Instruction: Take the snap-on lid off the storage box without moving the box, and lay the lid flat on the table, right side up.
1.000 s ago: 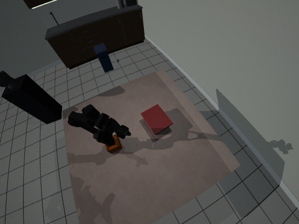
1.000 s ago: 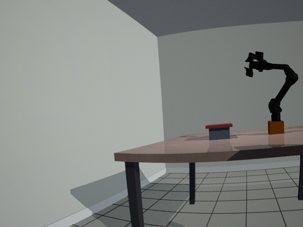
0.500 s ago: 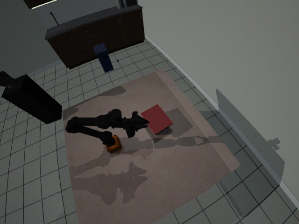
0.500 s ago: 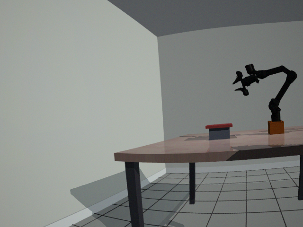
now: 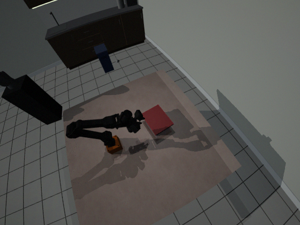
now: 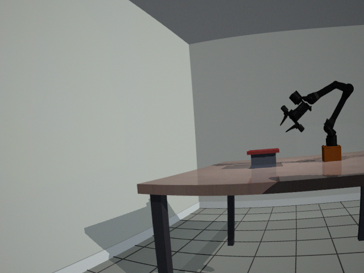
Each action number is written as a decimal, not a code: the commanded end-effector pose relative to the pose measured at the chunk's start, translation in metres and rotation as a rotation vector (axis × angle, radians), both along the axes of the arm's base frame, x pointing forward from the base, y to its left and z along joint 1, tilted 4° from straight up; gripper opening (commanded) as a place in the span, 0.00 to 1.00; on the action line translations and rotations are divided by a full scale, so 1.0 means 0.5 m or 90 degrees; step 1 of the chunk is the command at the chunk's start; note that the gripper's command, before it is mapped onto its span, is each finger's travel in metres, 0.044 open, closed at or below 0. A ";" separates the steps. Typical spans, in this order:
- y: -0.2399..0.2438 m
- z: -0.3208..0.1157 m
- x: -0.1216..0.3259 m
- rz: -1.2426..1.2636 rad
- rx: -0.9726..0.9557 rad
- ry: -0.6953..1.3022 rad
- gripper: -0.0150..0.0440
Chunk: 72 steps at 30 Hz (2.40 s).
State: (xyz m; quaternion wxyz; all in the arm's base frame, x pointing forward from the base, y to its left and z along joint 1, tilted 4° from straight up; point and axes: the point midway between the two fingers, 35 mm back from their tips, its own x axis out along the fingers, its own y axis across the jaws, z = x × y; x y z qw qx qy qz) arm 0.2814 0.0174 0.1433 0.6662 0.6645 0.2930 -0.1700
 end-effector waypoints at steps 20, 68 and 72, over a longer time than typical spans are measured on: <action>0.022 -0.153 -0.008 0.023 0.000 0.015 0.65; 0.048 -0.238 0.094 0.023 0.000 0.013 0.65; 0.049 -0.242 0.097 0.023 0.000 0.013 0.61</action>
